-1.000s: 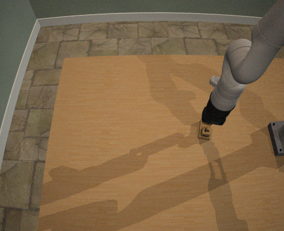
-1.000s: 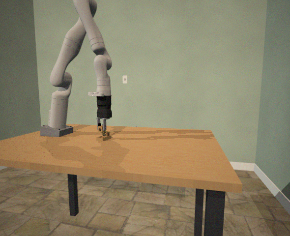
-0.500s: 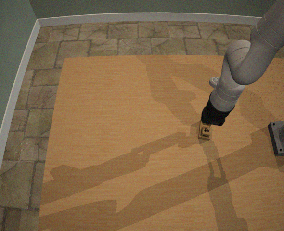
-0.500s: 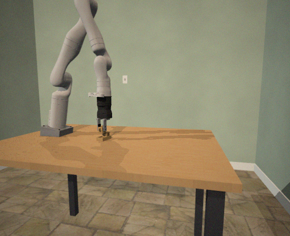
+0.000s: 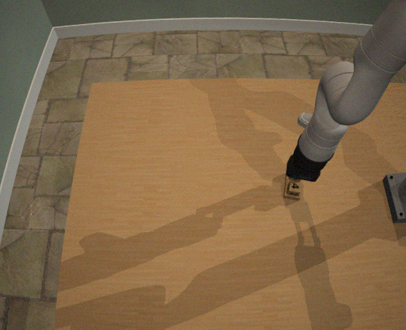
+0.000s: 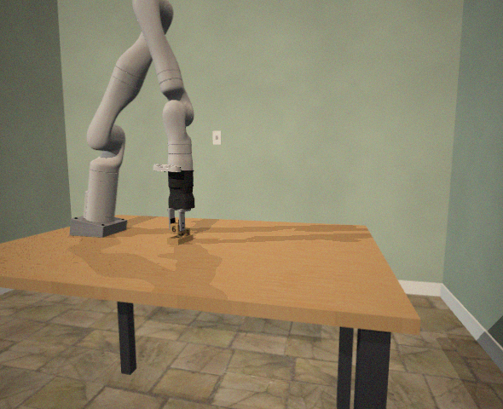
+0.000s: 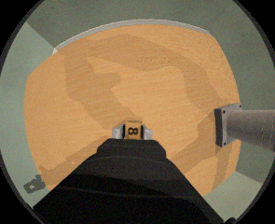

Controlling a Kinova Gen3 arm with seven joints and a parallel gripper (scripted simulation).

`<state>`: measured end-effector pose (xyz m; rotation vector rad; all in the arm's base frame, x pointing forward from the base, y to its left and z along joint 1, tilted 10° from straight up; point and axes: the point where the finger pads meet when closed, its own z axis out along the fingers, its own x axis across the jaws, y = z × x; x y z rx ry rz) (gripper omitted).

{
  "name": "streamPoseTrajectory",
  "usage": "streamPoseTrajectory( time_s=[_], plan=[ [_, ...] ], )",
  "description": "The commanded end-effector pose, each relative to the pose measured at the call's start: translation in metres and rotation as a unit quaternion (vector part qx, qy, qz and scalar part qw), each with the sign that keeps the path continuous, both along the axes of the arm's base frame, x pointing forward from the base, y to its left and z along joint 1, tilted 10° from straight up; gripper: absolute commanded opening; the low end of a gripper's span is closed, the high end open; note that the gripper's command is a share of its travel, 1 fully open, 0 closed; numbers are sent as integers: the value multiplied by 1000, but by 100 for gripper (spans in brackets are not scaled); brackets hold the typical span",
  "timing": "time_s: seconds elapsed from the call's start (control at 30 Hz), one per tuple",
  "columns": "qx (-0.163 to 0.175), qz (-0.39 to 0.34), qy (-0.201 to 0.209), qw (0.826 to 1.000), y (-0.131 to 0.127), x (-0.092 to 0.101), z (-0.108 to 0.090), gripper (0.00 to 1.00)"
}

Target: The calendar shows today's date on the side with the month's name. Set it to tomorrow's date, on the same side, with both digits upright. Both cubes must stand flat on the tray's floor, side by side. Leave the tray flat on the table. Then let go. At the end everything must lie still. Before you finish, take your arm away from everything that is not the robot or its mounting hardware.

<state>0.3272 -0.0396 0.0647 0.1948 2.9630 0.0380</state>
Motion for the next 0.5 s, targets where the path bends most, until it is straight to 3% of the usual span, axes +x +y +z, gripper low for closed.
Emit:
streamPoseTrajectory(
  time_s=[0.0,0.47],
  plan=[
    [0,1,3,1000,0,-1,-3,57],
    [0,1,3,1000,0,0,-9,57]
  ],
)
